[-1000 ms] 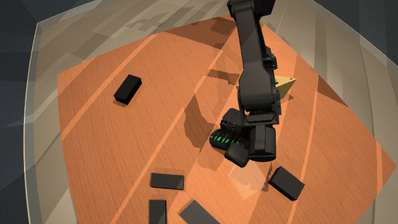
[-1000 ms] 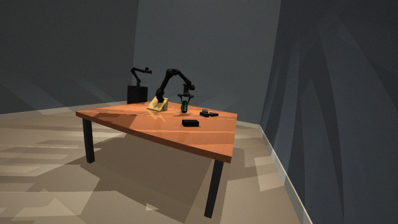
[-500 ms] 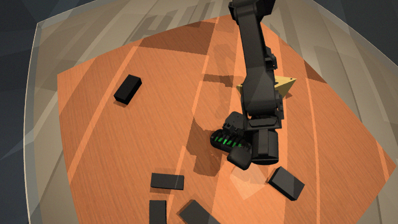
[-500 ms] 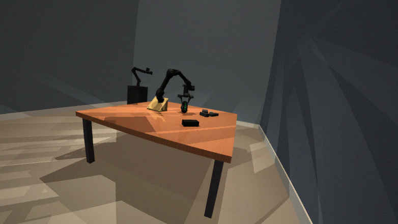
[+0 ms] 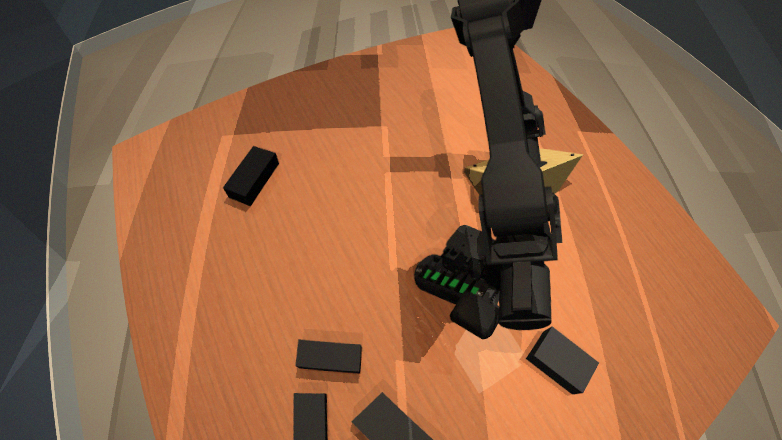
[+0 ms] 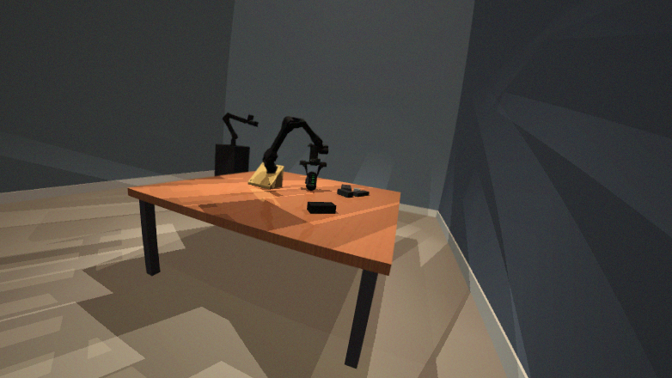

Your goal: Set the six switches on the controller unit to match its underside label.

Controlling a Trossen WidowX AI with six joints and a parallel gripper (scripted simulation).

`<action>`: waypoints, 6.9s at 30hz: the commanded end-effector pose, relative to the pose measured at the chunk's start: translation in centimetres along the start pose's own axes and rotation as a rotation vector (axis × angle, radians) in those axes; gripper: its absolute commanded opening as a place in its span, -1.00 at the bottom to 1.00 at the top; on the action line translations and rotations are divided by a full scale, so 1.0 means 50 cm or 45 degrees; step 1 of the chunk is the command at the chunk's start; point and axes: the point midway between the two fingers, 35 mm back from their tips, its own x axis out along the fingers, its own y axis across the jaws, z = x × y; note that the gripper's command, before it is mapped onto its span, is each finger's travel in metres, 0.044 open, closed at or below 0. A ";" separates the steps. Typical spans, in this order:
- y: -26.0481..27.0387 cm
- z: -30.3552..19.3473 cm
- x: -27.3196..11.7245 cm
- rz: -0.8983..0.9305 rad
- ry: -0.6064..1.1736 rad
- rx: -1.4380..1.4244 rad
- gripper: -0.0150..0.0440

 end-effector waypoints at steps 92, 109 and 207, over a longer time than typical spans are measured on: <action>-0.009 -0.049 0.119 -0.023 -0.011 0.009 1.00; -0.007 0.071 0.037 -0.024 -0.015 0.009 1.00; -0.004 0.184 0.114 -0.031 -0.033 0.058 -0.49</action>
